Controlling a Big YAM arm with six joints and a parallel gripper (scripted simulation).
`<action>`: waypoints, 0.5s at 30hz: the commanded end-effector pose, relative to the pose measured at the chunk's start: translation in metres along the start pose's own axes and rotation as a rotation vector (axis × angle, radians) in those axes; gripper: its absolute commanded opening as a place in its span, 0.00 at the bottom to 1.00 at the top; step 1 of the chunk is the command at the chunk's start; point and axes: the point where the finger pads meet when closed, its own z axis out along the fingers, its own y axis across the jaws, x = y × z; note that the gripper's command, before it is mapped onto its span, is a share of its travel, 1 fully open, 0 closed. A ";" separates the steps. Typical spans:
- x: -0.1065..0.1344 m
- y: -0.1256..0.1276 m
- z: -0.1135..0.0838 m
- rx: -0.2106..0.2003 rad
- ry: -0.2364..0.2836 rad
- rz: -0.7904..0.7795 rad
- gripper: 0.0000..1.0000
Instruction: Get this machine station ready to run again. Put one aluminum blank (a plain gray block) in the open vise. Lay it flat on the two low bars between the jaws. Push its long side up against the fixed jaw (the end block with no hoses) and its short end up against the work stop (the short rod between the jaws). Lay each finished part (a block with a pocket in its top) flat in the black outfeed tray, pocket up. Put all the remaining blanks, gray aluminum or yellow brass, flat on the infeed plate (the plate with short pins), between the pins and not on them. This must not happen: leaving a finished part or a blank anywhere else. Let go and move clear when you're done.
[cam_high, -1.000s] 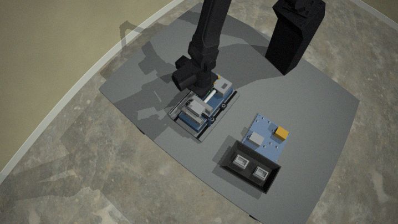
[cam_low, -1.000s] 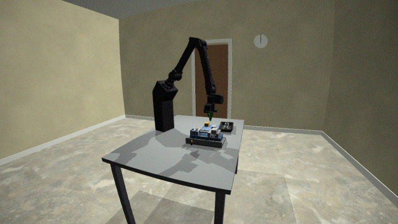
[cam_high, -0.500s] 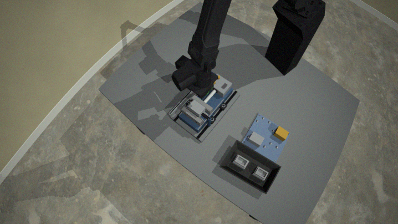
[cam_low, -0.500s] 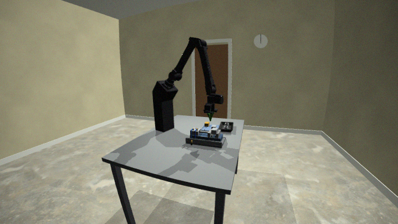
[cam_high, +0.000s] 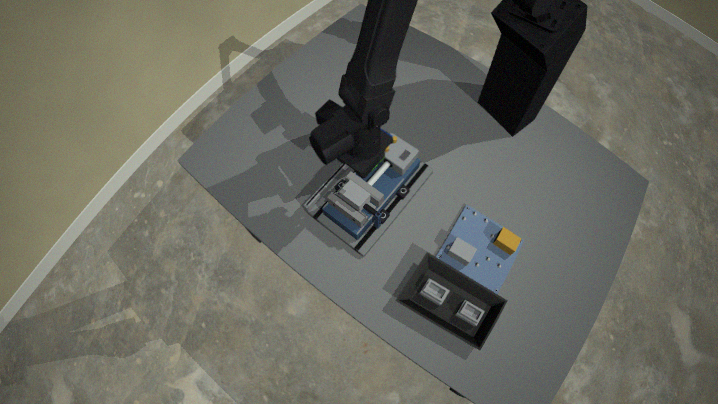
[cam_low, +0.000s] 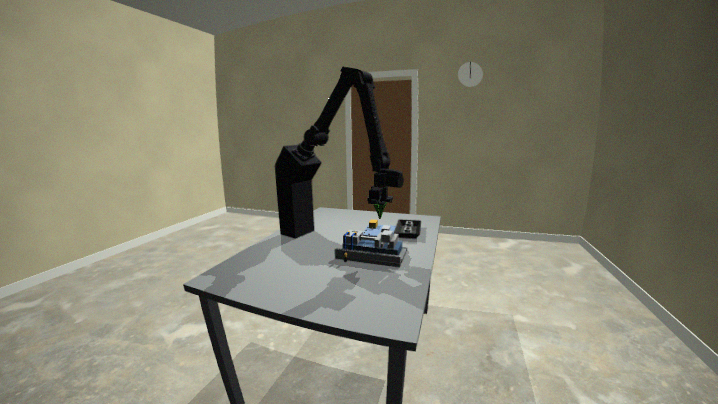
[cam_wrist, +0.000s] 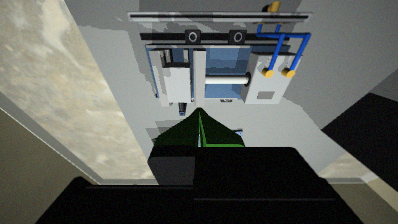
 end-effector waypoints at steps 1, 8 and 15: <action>-0.013 0.011 0.003 -0.026 -0.016 0.009 0.00; -0.013 0.009 0.013 -0.019 -0.014 0.009 0.00; -0.013 0.007 0.028 -0.016 -0.014 0.009 0.00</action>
